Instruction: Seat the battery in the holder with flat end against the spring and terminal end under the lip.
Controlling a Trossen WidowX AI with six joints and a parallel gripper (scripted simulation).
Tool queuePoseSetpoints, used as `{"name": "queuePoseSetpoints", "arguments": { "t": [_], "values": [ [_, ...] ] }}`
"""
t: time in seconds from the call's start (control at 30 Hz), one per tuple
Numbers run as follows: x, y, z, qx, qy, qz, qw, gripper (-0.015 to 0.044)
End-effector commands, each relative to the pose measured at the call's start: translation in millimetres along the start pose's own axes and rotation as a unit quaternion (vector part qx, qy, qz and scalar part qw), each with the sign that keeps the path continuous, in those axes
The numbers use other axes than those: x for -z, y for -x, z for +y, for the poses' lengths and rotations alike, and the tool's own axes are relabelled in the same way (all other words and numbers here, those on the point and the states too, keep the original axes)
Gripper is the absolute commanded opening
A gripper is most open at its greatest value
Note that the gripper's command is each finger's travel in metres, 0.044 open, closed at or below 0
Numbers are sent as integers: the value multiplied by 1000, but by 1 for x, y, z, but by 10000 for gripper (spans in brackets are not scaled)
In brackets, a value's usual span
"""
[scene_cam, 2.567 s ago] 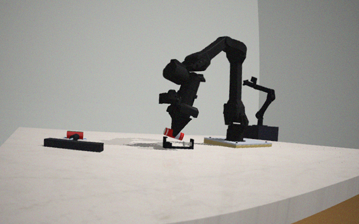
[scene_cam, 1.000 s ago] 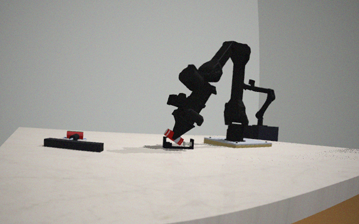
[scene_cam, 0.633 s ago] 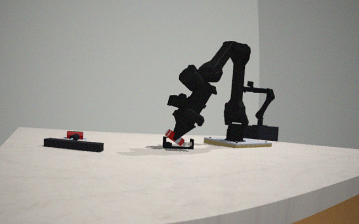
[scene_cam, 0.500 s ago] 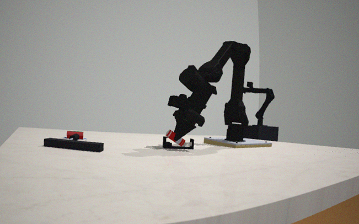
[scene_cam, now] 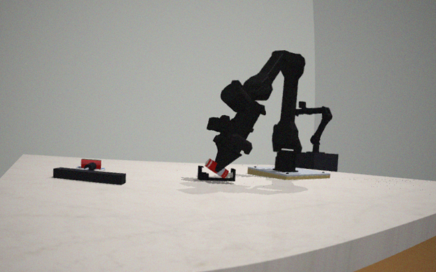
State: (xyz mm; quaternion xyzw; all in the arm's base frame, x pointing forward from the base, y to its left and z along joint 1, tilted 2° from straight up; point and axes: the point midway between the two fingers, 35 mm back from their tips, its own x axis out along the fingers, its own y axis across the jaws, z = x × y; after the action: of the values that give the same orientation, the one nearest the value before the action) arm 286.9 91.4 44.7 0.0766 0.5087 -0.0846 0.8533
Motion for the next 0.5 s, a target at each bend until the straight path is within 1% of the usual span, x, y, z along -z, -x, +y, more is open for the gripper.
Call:
{"name": "queuePoseSetpoints", "arguments": {
  "t": [0.0,0.27,0.47],
  "values": [
    [7,2,-1,0,1,3,1000,84],
    [10,4,-1,-1,1,5,1000,84],
    [9,2,-1,1,4,22,1000,84]
  ]
}}
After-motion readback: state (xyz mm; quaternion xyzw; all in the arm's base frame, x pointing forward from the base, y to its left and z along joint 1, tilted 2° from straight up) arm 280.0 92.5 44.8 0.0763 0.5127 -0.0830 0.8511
